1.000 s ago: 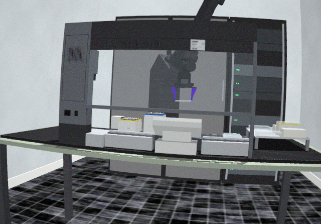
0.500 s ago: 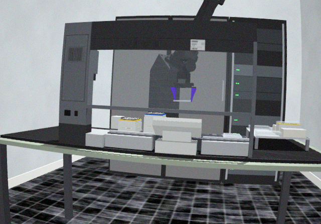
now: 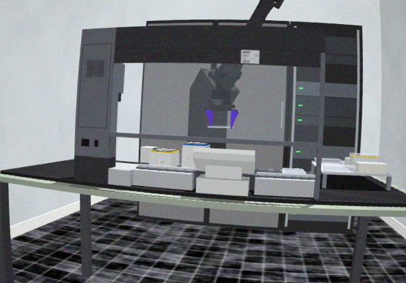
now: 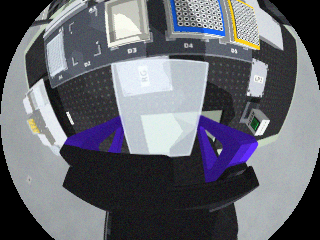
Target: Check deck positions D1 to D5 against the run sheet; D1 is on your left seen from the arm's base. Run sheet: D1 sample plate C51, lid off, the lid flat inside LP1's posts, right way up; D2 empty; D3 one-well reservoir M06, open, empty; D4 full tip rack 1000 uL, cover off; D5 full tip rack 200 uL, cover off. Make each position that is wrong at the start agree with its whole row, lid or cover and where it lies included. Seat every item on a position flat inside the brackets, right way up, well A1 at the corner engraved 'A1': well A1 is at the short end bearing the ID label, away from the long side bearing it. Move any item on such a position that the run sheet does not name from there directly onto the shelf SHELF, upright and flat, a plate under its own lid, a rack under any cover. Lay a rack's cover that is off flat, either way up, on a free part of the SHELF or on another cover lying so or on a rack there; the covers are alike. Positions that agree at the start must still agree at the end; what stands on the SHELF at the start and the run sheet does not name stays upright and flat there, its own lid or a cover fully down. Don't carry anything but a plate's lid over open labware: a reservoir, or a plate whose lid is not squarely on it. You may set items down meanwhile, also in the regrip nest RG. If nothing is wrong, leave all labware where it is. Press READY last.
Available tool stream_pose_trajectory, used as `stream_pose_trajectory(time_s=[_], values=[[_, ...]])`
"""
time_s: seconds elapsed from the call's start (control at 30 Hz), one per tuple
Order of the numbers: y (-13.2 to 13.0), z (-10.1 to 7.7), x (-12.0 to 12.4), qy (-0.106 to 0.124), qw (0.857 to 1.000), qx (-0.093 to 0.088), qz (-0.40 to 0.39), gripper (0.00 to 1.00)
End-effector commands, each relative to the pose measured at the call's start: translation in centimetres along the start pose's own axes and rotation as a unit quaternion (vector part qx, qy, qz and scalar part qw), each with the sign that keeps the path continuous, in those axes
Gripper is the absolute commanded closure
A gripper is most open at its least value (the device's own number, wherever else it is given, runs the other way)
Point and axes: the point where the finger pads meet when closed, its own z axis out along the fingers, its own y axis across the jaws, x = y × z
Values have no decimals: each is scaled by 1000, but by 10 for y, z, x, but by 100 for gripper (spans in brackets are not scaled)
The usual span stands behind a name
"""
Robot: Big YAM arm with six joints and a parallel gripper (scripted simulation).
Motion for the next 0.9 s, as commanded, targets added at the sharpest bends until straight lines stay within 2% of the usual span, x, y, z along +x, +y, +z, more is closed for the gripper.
stream_pose_trajectory(time_s=[0.0,0.13,0.87], values=[[-14,-3,11,4,1000,2,-15,100],[-31,-1,-4,-6,1000,-1,-20,100],[-132,-2,-6,2,1000,0,-12,100]])
